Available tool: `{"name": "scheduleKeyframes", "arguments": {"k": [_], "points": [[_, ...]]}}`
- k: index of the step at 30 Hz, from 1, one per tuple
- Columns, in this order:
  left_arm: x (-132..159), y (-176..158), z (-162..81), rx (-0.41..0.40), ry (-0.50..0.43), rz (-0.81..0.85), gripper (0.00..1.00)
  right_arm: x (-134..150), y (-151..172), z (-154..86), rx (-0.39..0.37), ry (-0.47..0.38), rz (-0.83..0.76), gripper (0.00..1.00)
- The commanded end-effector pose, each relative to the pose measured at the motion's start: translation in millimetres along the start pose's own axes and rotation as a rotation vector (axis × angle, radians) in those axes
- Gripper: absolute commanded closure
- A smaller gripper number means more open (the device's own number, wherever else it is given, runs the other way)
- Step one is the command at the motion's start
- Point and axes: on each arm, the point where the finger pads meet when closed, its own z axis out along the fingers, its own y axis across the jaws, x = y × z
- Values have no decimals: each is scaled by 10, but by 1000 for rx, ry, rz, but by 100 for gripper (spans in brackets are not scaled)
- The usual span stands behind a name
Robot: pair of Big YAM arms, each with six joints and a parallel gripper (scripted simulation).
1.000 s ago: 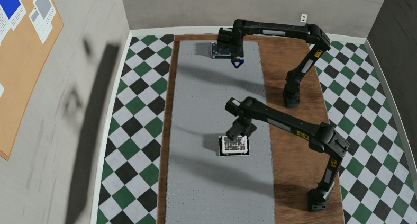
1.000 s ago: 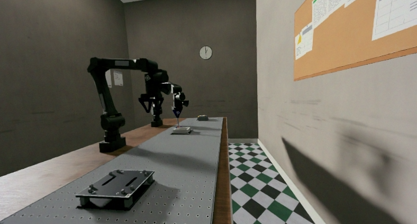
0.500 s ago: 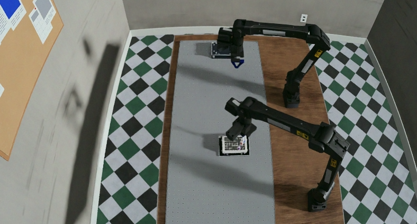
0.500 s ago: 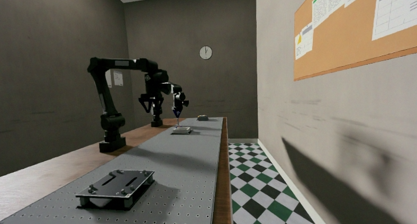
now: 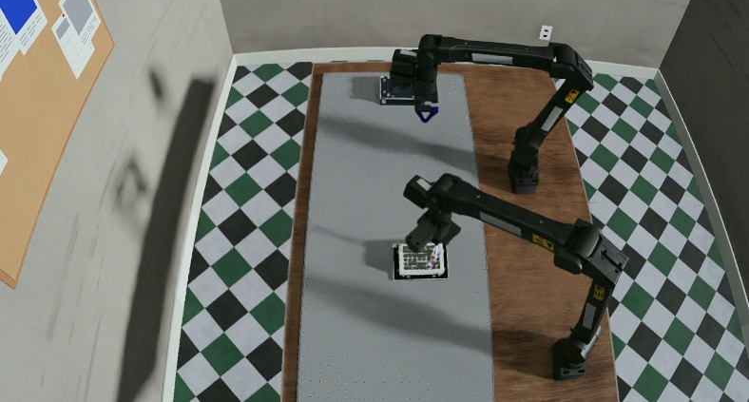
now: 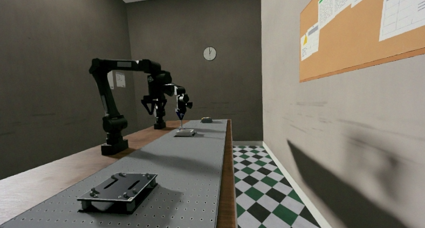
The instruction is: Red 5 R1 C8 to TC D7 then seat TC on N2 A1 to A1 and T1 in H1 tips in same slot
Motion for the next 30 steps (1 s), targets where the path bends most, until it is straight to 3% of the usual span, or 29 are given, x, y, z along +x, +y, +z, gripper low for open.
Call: {"name": "scheduleKeyframes", "arguments": {"k": [1,20,21,22,30], "points": [[-70,-118,-27,17,-2,-8,91,-91,-24,-113,8,-30,2,0],[-64,-25,117,-7,0,-6,91,-91,-24,-113,8,-30,2,0],[-66,-44,105,-2,-1,-6,91,-91,-24,-113,8,-30,2,0],[-70,-125,-127,28,-3,-6,91,-91,-24,-113,8,-30,2,0],[-77,-161,-138,37,-4,-6,91,-91,-24,-113,8,-30,2,0]]}}
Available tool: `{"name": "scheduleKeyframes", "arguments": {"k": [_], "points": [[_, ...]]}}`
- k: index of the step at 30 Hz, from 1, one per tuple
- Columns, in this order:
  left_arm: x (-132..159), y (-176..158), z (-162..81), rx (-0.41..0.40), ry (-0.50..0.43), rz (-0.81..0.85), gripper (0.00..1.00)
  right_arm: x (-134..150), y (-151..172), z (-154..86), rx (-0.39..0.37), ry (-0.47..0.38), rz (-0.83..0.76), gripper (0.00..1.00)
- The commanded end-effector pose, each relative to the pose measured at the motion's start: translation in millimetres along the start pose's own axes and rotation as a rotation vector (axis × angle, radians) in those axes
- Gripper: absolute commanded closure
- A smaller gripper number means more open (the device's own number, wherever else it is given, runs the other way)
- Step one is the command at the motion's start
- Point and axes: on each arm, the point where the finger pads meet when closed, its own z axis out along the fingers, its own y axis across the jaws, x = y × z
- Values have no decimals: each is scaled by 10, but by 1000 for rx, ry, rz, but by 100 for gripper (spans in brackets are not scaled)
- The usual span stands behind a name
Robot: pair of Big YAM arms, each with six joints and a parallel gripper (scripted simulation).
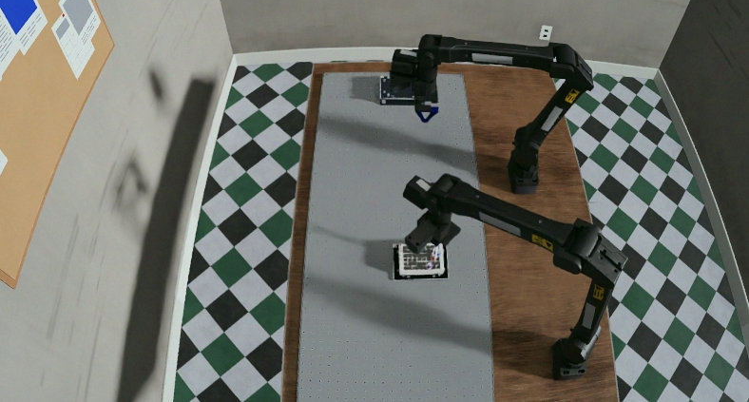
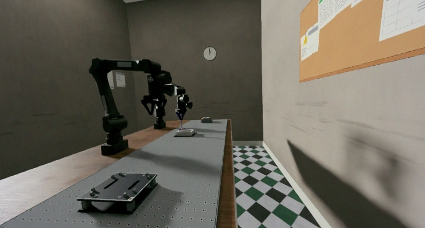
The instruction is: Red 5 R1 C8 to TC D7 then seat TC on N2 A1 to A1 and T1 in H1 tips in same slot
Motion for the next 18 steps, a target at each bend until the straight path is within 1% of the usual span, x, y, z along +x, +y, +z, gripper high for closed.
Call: {"name": "scheduleKeyframes", "arguments": {"k": [1,18], "points": [[-72,-156,-167,39,-4,-5,91,-91,-24,-113,8,-30,2,0],[-73,-159,-125,32,-4,-4,91,-91,-24,-113,8,-30,2,0]]}}
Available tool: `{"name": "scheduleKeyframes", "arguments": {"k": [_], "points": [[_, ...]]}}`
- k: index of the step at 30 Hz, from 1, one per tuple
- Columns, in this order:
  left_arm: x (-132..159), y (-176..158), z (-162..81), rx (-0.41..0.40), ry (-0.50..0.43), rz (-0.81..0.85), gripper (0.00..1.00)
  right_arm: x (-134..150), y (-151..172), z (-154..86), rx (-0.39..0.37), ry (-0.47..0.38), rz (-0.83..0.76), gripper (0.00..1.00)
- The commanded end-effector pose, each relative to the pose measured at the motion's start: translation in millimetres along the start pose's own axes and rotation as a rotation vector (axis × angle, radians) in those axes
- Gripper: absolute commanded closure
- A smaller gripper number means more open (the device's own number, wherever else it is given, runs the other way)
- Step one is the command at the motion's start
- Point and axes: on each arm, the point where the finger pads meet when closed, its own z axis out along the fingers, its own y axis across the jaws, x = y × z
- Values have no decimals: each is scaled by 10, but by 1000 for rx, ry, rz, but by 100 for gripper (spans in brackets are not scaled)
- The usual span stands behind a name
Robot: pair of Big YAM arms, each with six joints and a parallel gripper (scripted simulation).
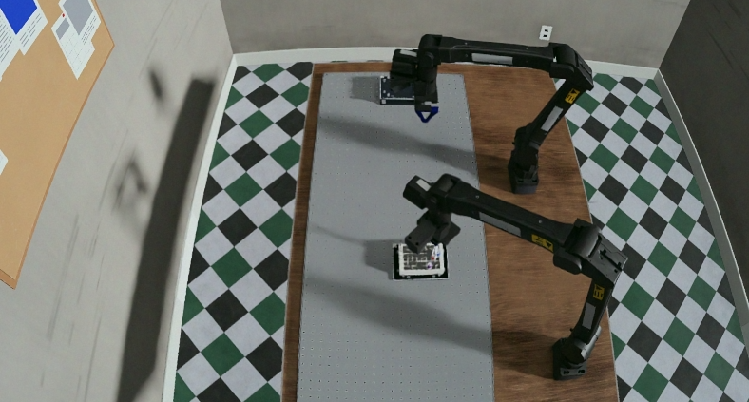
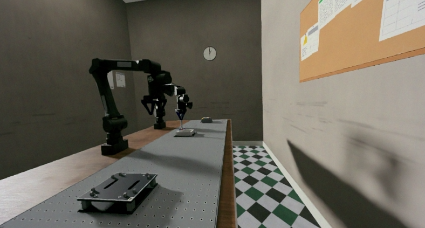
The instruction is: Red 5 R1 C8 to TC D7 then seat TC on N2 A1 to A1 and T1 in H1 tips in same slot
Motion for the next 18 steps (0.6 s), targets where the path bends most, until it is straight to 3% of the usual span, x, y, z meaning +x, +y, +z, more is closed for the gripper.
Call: {"name": "scheduleKeyframes", "arguments": {"k": [1,18], "points": [[-71,-154,-116,30,-4,-4,91,-91,-24,-113,8,-30,2,0],[-74,-168,-100,31,-4,-3,91,-91,-24,-113,8,-30,2,0]]}}
